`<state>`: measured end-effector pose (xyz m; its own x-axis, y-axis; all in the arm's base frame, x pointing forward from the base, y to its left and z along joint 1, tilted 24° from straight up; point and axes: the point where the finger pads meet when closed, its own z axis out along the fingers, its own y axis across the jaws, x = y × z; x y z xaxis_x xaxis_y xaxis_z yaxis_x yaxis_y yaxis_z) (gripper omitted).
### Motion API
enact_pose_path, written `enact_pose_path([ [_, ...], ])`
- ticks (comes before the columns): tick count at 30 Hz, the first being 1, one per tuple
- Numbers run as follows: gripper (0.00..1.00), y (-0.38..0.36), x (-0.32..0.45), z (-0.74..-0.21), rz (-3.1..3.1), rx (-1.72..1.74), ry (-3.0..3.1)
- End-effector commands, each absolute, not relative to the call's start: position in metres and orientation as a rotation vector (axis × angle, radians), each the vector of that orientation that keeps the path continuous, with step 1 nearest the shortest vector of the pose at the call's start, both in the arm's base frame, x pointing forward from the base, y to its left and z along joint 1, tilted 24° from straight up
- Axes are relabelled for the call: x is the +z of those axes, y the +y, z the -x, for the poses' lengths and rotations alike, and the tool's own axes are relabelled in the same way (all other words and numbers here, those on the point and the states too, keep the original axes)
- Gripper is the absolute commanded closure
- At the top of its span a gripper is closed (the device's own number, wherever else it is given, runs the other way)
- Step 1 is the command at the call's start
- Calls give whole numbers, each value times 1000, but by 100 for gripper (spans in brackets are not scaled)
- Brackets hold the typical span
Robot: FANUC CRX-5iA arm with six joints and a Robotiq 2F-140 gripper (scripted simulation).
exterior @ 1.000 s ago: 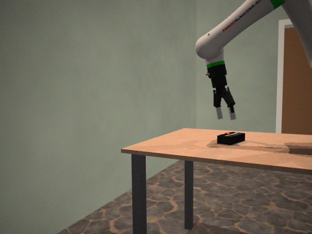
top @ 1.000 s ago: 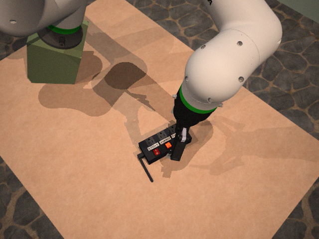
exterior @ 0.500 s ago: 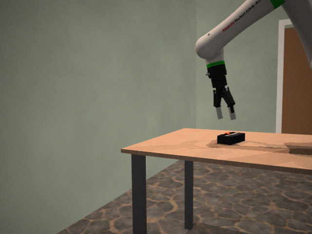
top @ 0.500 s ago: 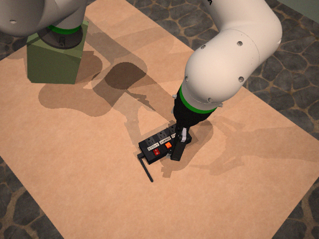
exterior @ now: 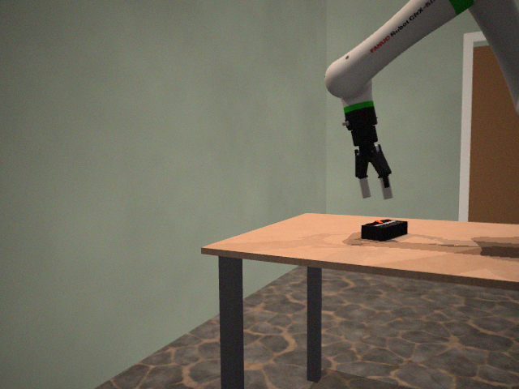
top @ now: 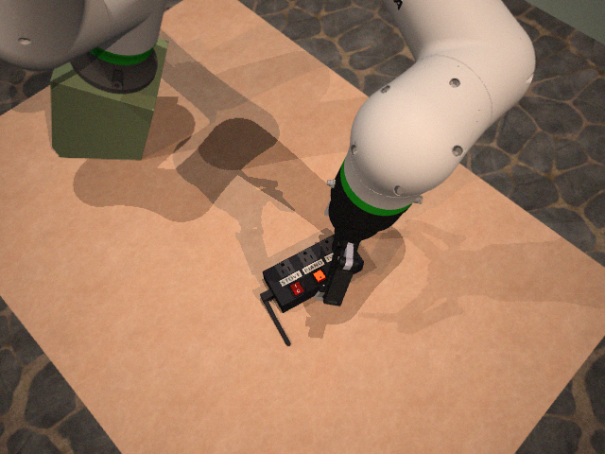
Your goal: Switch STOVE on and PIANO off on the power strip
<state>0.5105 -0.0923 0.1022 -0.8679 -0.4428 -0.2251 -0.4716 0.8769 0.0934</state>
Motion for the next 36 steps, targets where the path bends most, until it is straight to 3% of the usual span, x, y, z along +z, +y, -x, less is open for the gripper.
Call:
enact_pose_path([
  [1, 0, -92, 102, -511, 701, 215, 2850],
  [15, 0, -125, 138, -489, -214, 344, 2785],
  [36, 0, -127, 141, -487, -287, 358, 2767],
])
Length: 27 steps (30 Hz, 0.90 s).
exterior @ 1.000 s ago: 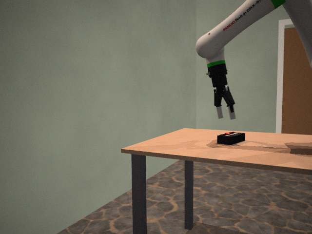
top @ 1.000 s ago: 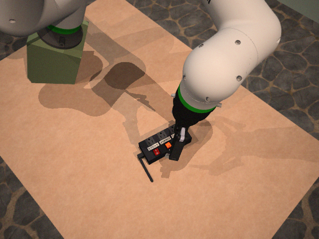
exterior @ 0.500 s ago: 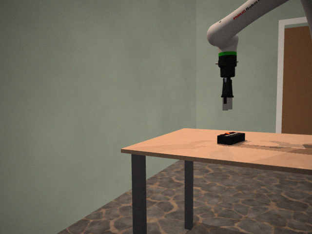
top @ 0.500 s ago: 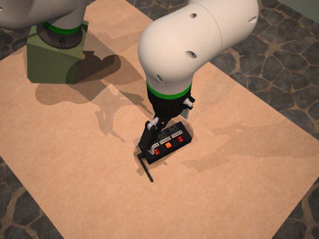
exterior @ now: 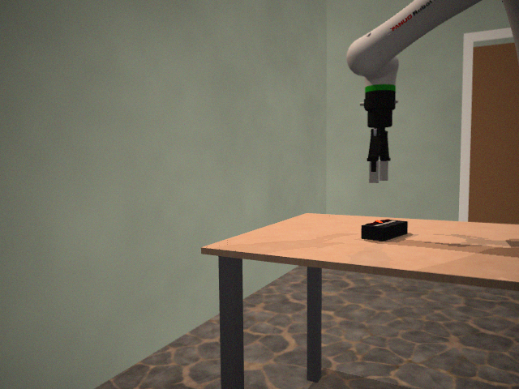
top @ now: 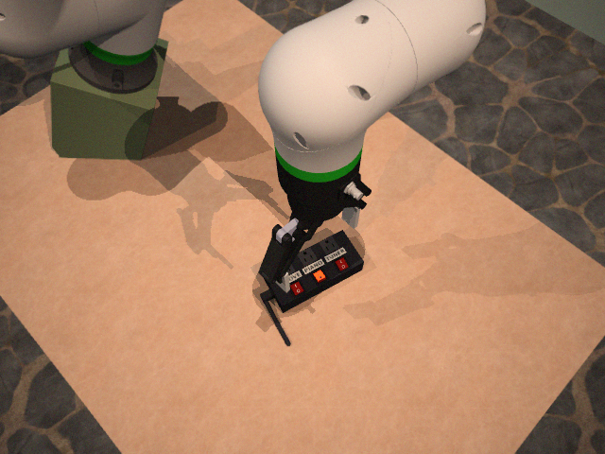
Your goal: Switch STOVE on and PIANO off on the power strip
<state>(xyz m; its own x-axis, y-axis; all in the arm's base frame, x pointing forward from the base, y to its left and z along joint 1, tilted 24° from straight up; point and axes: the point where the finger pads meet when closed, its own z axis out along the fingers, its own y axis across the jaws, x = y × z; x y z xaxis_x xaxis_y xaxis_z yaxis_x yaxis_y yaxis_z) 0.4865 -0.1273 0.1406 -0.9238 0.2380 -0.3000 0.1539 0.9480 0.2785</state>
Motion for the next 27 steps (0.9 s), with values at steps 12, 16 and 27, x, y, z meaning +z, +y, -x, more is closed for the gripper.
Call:
enact_pose_path([
  [12, 0, -131, 121, -485, 238, 258, 2741],
  [16, 0, -134, 103, -483, 564, 179, 2684],
  [27, 0, -138, 80, -478, 1181, 26, 2472],
])
